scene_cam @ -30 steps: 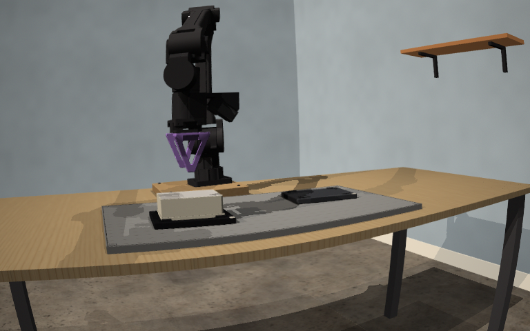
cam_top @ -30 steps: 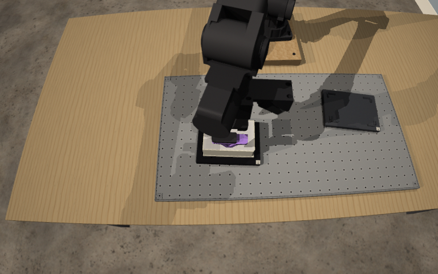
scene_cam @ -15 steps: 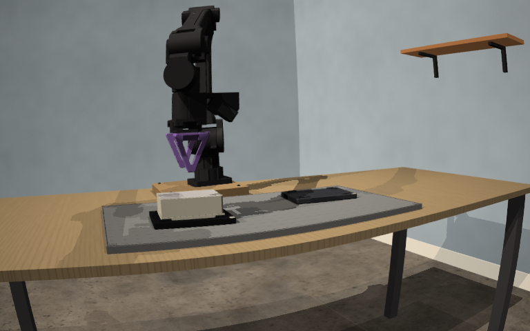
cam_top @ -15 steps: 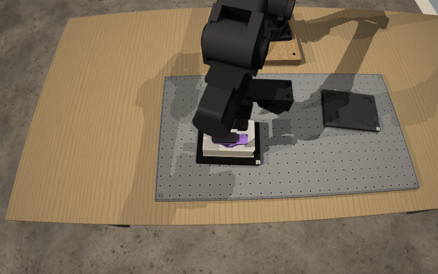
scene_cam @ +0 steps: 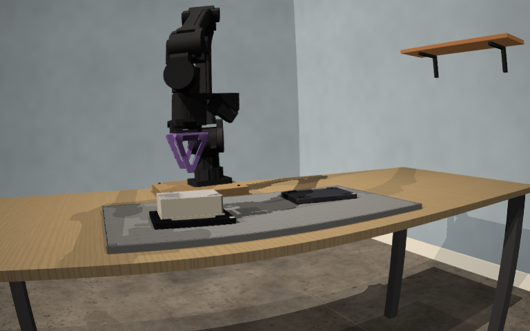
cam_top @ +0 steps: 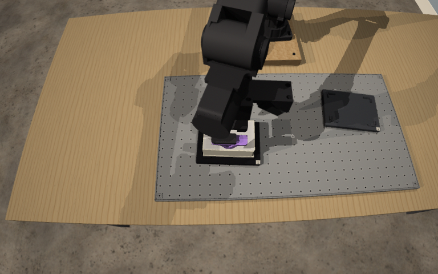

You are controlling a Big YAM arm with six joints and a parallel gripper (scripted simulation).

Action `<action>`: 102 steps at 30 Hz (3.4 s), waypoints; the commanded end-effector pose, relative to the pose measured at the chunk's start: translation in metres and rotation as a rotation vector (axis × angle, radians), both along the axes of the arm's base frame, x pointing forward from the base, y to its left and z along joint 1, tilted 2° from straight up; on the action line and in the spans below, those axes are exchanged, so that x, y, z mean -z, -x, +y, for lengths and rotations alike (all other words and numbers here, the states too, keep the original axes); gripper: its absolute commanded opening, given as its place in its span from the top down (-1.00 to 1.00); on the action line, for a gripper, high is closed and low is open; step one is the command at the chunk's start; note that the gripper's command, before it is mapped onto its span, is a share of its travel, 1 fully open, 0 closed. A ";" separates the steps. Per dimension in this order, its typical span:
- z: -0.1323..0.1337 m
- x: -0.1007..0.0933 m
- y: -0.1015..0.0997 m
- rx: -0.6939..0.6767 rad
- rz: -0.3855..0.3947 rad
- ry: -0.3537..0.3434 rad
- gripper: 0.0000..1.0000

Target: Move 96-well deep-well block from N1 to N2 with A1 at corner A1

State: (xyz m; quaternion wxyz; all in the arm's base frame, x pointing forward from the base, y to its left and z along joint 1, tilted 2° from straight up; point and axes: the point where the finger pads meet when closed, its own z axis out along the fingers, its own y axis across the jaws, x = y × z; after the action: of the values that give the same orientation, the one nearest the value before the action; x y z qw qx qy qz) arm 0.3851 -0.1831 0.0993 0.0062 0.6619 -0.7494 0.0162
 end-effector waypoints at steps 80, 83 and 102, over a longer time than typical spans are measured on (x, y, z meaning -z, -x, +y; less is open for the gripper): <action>-0.007 0.087 0.003 -0.001 -0.001 0.000 -1.00; -0.007 0.087 0.003 -0.001 -0.001 0.000 -1.00; -0.007 0.087 0.003 -0.001 -0.001 0.000 -1.00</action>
State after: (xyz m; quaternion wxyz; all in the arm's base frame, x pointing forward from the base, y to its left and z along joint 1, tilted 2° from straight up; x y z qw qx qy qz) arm 0.3835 -0.1842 0.0132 0.0083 0.6624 -0.7490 0.0114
